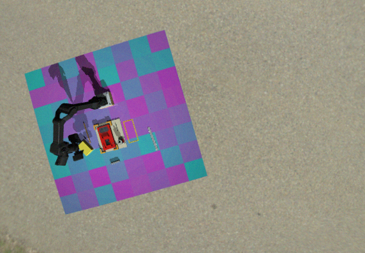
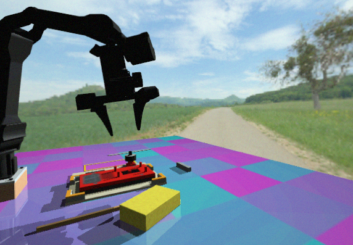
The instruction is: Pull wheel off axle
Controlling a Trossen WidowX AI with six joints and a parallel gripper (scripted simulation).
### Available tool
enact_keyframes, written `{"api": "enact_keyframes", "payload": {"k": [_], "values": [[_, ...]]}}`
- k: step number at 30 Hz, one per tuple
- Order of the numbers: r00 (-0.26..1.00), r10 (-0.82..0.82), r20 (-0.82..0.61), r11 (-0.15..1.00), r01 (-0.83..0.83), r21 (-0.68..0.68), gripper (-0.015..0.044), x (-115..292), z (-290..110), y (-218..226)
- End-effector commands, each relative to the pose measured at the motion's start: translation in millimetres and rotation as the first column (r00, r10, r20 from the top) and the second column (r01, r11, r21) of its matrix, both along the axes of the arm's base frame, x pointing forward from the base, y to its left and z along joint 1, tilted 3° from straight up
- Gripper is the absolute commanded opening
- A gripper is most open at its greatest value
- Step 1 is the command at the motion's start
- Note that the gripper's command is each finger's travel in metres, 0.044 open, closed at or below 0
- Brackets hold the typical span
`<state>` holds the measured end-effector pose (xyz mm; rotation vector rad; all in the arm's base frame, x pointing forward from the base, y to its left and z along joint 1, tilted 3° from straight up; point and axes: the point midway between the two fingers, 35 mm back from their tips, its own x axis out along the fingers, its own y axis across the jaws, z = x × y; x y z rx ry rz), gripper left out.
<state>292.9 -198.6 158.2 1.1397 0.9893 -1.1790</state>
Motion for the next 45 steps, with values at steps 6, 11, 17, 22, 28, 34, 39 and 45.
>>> {"api": "enact_keyframes", "payload": {"k": [6, 11, 17, 22, 28, 34, 39, 45], "values": [[0.999, 0.021, -0.031, 0.997, -0.018, 0.081, 0.0300, 55.7, -24.9, 93.3], [0.998, 0.004, -0.064, 0.994, 0.004, 0.113, 0.0300, 71.8, -38.6, 151.2], [0.994, -0.018, -0.111, 0.991, 0.032, 0.130, 0.0300, 77.7, -55.1, 221.6], [0.993, -0.020, -0.116, 0.991, 0.035, 0.131, 0.0300, 76.4, -57.0, 230.1], [0.993, -0.020, -0.117, 0.991, 0.036, 0.131, 0.0300, 69.9, -58.4, 232.1], [0.993, -0.020, -0.117, 0.991, 0.036, 0.131, 0.0300, 72.2, -82.5, 231.5], [0.993, -0.020, -0.117, 0.991, 0.036, 0.131, 0.0300, 72.5, -111.8, 230.8], [0.993, -0.020, -0.117, 0.991, 0.036, 0.131, 0.0300, 72.0, -131.5, 229.2]]}}
